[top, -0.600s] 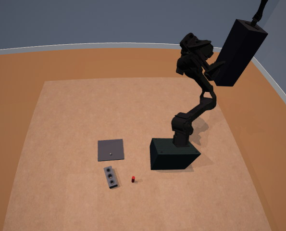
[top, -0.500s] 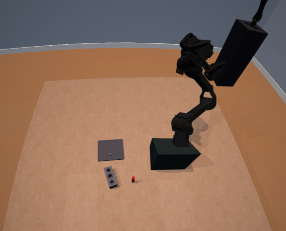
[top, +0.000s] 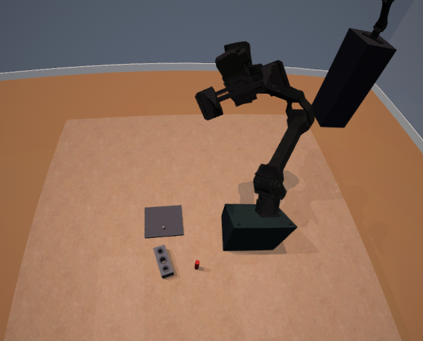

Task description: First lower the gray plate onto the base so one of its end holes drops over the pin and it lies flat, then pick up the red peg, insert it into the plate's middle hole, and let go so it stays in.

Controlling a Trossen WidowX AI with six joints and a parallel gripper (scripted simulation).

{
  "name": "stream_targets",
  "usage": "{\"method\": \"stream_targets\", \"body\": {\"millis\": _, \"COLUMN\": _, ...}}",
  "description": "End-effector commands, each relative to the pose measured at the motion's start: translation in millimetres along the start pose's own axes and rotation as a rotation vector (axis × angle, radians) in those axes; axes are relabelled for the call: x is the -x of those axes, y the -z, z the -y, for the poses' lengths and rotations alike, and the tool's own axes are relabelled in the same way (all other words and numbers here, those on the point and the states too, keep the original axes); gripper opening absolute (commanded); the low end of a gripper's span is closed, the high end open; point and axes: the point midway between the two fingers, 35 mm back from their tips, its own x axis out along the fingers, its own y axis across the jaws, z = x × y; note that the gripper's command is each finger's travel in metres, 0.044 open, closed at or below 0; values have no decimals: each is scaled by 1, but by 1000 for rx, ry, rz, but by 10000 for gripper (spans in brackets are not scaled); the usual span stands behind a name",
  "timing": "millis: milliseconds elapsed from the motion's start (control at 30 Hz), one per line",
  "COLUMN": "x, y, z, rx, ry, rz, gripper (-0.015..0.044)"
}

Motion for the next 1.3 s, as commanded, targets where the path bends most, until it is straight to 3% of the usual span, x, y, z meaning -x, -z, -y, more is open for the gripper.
{"method": "stream_targets", "body": {"millis": 0, "x": -34, "y": 18, "z": 67, "rx": -373, "ry": 240, "rz": -119, "gripper": 440}}
{"method": "stream_targets", "body": {"millis": 267, "x": -65, "y": 79, "z": 171, "rx": -903, "ry": 728, "rz": -244, "gripper": 440}}
{"method": "stream_targets", "body": {"millis": 500, "x": -65, "y": 150, "z": 246, "rx": -1215, "ry": 1243, "rz": -258, "gripper": 440}}
{"method": "stream_targets", "body": {"millis": 700, "x": -47, "y": 214, "z": 295, "rx": -1314, "ry": 1719, "rz": -183, "gripper": 440}}
{"method": "stream_targets", "body": {"millis": 933, "x": -21, "y": 269, "z": 342, "rx": -1214, "ry": 2175, "rz": -15, "gripper": 440}}
{"method": "stream_targets", "body": {"millis": 1033, "x": -15, "y": 279, "z": 350, "rx": -1165, "ry": 2256, "rz": 22, "gripper": 440}}
{"method": "stream_targets", "body": {"millis": 1267, "x": -13, "y": 281, "z": 346, "rx": -1165, "ry": 2256, "rz": 21, "gripper": 440}}
